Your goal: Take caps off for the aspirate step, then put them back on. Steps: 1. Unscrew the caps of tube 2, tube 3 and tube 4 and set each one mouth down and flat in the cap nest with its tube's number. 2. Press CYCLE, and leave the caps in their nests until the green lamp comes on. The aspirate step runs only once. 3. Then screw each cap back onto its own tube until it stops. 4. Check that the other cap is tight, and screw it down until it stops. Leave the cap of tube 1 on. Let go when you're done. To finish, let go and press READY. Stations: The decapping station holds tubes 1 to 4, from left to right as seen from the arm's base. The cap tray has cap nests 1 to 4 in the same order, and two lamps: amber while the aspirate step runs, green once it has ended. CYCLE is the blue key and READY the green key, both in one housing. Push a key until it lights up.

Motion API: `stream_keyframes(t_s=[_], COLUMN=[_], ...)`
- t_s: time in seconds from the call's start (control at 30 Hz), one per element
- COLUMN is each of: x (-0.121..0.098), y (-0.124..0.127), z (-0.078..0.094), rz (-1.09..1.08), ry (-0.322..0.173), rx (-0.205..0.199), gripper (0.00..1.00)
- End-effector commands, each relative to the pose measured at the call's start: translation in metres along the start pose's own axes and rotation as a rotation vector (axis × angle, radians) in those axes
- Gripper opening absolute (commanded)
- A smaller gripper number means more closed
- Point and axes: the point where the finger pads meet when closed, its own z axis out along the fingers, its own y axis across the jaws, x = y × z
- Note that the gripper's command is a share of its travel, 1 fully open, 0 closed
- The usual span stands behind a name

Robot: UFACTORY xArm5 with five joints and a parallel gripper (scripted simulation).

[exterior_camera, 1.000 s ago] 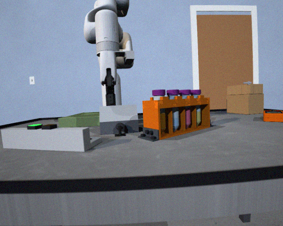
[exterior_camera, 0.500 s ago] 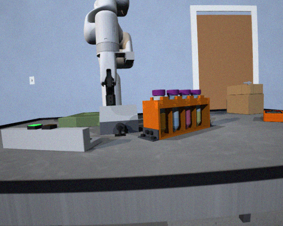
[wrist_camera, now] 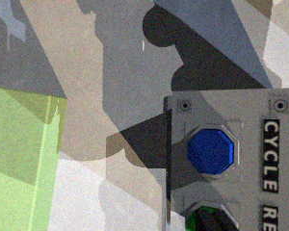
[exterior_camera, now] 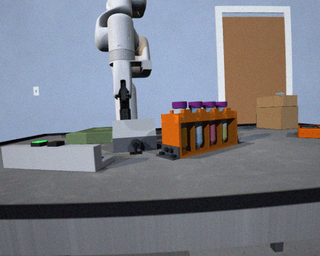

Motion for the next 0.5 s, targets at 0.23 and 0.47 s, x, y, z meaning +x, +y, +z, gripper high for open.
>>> stream_keyframes(t_s=[0.23,0.47], x=[0.0000,0.0000], y=[0.0011,0.0011], z=[0.0027,0.0050], rz=[0.000,0.000], ry=[0.001,0.001], rx=[-0.003,-0.003], gripper=[0.00,0.00])
